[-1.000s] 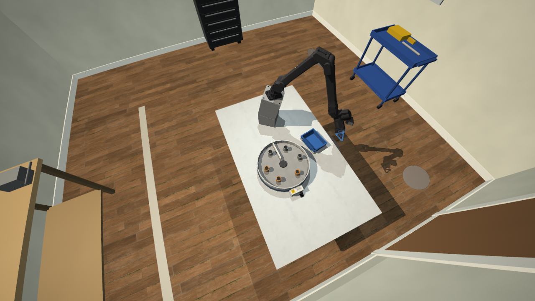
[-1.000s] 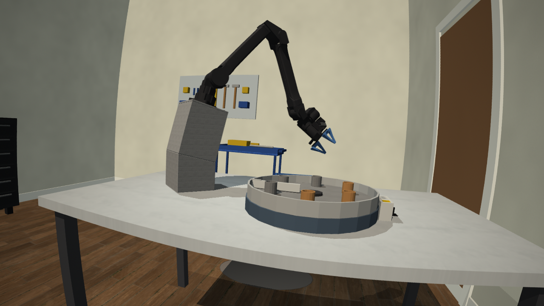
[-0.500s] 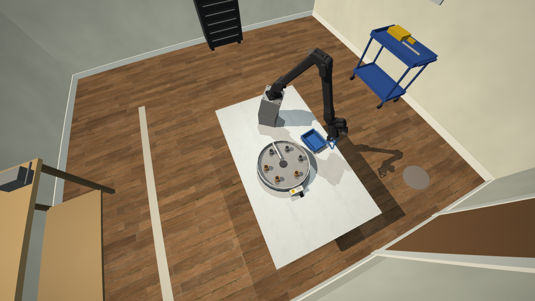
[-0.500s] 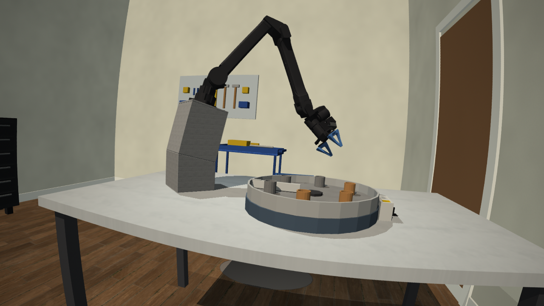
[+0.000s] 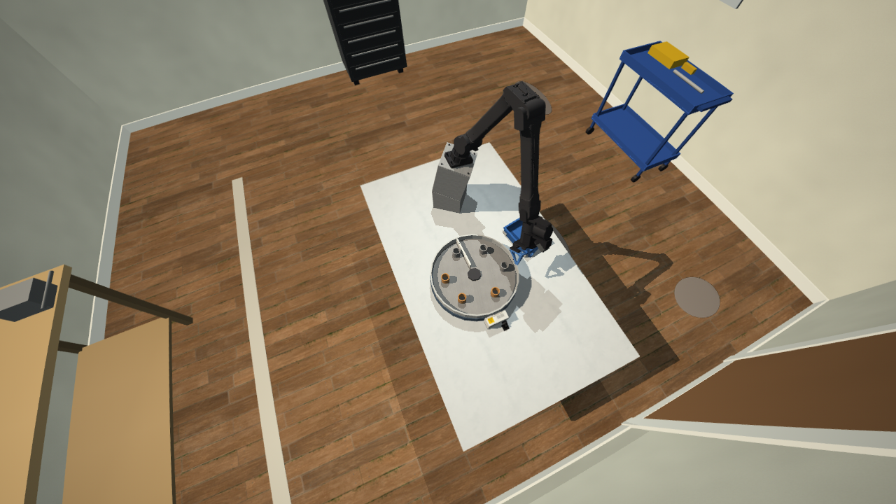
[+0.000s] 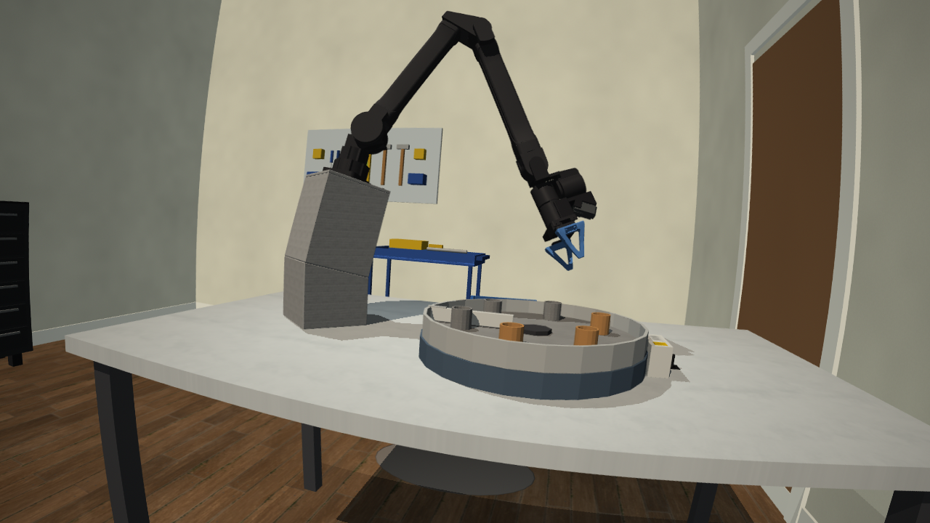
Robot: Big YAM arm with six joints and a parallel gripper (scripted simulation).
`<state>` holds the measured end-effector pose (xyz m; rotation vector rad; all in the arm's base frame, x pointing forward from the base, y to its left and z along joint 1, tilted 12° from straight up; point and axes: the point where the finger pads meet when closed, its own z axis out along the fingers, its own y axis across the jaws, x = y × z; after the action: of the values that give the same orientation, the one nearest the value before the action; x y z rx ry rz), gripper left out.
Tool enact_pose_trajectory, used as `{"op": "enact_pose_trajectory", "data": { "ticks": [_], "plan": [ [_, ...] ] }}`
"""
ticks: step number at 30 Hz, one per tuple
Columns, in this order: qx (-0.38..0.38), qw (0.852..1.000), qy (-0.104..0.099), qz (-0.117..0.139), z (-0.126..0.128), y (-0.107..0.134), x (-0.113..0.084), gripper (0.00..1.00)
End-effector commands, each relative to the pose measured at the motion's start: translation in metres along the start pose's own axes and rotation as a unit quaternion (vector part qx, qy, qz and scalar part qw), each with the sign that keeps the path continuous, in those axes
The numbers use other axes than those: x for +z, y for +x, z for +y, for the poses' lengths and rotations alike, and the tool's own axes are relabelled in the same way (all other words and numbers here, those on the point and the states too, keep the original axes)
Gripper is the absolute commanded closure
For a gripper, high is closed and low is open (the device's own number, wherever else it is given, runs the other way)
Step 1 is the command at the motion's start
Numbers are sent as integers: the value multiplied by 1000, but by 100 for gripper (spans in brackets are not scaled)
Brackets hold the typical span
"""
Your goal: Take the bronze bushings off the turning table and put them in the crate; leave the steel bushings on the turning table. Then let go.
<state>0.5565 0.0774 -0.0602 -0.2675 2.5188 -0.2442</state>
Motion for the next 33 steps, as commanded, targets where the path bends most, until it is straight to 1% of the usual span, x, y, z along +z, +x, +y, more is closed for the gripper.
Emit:
{"op": "enact_pose_trajectory", "data": {
  "ticks": [1,3,4,5,7,9,13,17,18,20,21,23,26,27,29,30,31,33],
  "plan": [
    [65,997,3,32,-39,19,-5,0],
    [65,997,3,32,-39,19,-5,0],
    [99,993,-1,64,-60,44,-1,0],
    [125,990,-3,72,-77,50,-6,0],
    [151,985,-6,89,-92,64,-8,0],
    [184,976,-11,113,-109,84,-9,0],
    [258,954,-20,153,-141,121,-19,0],
    [335,923,-30,189,-168,158,-34,0],
    [353,913,-33,199,-172,168,-36,0],
    [353,913,-33,199,-172,168,-36,0],
    [382,898,-37,216,-177,185,-41,0],
    [430,873,-44,228,-191,202,-55,0],
    [475,844,-51,244,-199,222,-67,0],
    [486,836,-53,248,-201,227,-70,0],
    [501,822,-58,265,-197,241,-69,0],
    [505,819,-58,267,-197,243,-70,0],
    [496,824,-63,268,-190,237,-70,0],
    [496,824,-63,267,-190,237,-70,0]
  ]
}}
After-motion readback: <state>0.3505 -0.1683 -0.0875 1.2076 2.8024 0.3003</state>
